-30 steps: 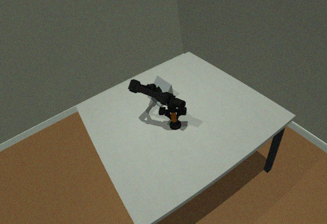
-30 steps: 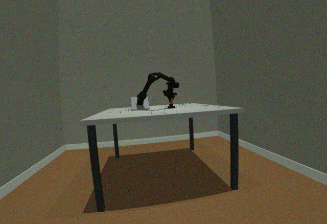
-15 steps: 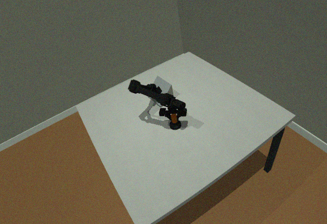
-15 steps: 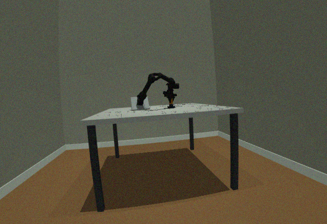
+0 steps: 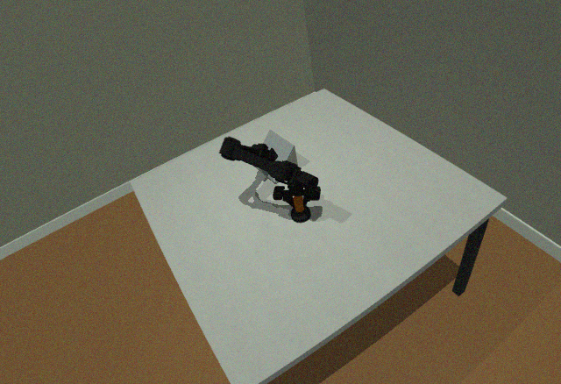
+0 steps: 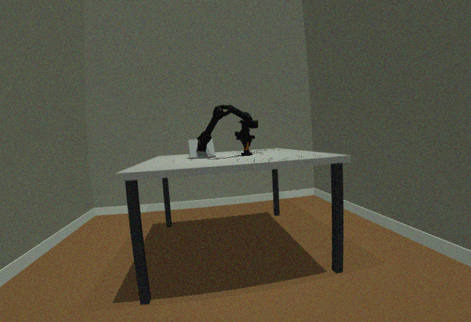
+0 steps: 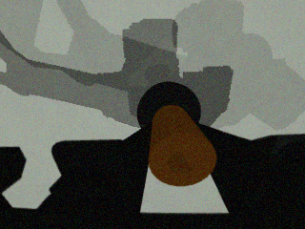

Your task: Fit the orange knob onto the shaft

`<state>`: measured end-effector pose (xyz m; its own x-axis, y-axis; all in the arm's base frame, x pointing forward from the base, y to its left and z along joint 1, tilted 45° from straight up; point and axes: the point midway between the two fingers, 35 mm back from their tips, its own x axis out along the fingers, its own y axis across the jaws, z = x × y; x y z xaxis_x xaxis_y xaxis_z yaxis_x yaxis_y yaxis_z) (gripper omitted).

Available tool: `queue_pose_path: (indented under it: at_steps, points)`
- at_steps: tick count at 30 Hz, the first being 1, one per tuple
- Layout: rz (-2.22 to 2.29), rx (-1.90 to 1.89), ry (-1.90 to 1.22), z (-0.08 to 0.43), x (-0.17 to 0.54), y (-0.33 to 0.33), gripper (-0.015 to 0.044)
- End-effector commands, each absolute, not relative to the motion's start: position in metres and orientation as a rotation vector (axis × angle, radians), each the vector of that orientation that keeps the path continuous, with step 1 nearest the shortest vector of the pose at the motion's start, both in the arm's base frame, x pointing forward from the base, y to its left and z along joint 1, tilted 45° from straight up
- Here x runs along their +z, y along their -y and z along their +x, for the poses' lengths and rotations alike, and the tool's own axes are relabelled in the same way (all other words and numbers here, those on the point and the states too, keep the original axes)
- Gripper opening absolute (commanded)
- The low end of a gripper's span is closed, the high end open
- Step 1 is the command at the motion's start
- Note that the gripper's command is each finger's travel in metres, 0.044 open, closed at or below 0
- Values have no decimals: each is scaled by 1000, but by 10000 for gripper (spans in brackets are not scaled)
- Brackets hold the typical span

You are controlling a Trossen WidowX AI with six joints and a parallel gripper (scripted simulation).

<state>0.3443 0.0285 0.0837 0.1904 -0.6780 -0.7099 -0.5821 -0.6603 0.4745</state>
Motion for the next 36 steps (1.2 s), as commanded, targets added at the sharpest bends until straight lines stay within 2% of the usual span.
queue_pose_path:
  at_steps: [1,14,21,28,36]
  points:
    - [2345,-1485,1249,344,84,-28,105]
    - [2345,-1485,1249,344,84,-28,440]
    - [2346,-1485,1248,344,85,-30,440]
    - [2350,-1490,1245,329,144,-89,440]
    - [2346,-1488,1244,330,150,-96,440]
